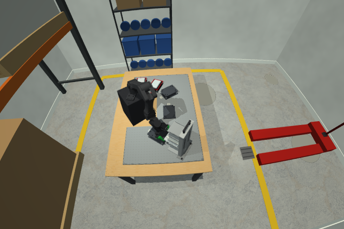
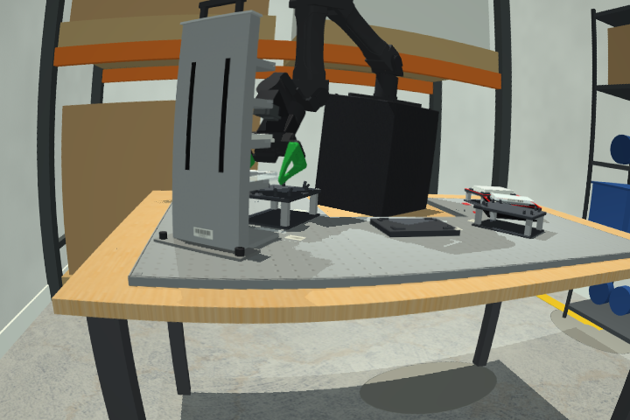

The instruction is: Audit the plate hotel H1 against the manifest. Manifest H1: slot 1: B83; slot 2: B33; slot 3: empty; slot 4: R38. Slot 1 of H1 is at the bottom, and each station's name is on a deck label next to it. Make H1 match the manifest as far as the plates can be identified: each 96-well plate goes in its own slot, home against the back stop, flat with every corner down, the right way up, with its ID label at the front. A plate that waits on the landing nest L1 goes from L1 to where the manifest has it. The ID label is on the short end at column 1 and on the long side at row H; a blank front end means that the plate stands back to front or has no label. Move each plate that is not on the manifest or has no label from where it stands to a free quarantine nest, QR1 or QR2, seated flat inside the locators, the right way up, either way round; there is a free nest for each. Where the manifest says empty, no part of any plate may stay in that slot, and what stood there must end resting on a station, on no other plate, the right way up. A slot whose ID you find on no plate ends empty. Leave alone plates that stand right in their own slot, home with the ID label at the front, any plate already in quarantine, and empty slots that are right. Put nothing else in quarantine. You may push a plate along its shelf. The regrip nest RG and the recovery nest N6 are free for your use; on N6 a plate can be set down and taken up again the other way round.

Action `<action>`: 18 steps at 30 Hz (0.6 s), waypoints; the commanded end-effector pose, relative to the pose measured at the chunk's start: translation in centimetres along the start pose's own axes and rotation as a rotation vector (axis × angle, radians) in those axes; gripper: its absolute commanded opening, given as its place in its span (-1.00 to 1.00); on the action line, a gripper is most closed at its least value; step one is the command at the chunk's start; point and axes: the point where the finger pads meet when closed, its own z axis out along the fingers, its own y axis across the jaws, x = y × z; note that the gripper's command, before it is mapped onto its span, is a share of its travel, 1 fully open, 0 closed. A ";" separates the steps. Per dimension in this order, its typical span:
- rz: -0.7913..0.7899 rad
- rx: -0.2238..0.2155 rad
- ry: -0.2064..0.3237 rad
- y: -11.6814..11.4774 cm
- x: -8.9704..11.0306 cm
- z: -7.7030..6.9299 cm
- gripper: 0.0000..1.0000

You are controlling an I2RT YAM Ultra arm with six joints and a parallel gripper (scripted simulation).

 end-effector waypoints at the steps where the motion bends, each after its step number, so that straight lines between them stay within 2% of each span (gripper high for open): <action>1: -0.005 0.001 -0.014 -0.1 -0.6 0.1 1.00; 3: -0.005 0.001 -0.014 -0.1 -0.6 0.1 1.00; 4: 0.000 -0.002 -0.001 -0.1 -0.9 -1.3 1.00; 5: 0.001 -0.001 -0.001 -0.2 -0.8 -1.4 1.00; 6: -0.008 0.005 -0.025 -0.3 -1.2 -1.6 1.00; 11: -0.005 0.003 -0.017 -0.2 -0.2 -2.1 1.00; 18: -0.008 0.005 -0.024 -0.3 0.2 -3.0 1.00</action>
